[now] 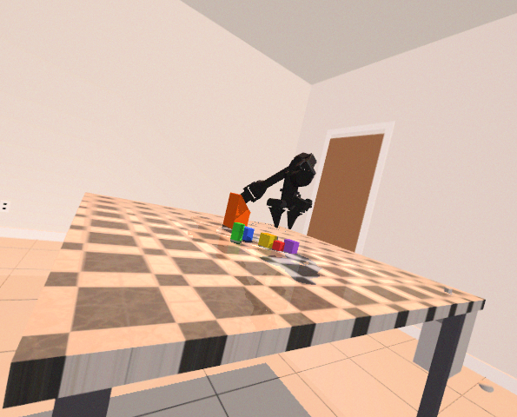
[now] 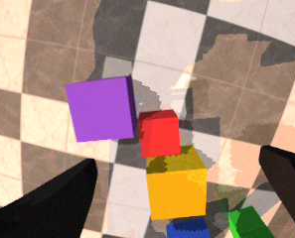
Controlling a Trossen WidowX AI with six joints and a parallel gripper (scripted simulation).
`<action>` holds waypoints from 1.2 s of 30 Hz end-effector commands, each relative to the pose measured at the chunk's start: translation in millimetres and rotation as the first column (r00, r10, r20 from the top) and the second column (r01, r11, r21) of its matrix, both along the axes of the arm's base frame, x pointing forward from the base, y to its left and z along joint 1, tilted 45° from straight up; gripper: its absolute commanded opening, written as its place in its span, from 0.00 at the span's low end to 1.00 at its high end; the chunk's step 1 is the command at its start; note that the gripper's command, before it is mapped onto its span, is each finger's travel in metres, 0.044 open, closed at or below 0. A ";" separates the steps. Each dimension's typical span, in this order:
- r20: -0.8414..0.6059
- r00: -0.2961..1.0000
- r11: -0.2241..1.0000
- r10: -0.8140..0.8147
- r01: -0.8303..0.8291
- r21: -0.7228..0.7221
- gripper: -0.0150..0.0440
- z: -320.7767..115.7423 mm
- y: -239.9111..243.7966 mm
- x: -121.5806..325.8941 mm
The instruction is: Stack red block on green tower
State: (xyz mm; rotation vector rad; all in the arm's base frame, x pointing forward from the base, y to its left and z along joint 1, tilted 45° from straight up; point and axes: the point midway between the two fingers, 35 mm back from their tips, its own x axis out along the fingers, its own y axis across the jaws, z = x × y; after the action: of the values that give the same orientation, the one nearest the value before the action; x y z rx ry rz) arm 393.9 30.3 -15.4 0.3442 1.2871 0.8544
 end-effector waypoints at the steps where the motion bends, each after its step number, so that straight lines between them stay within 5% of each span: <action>1: 0.007 1.000 1.000 0.010 -0.010 -0.006 1.00 8.7 -6.4 1.9; 36: -0.030 0.997 0.998 0.066 -0.066 -0.018 1.00 -33.4 42.2 -8.6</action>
State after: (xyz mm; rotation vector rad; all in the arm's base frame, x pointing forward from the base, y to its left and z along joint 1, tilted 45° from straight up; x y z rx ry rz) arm 387.2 64.8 -42.3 0.2952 1.3320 0.8886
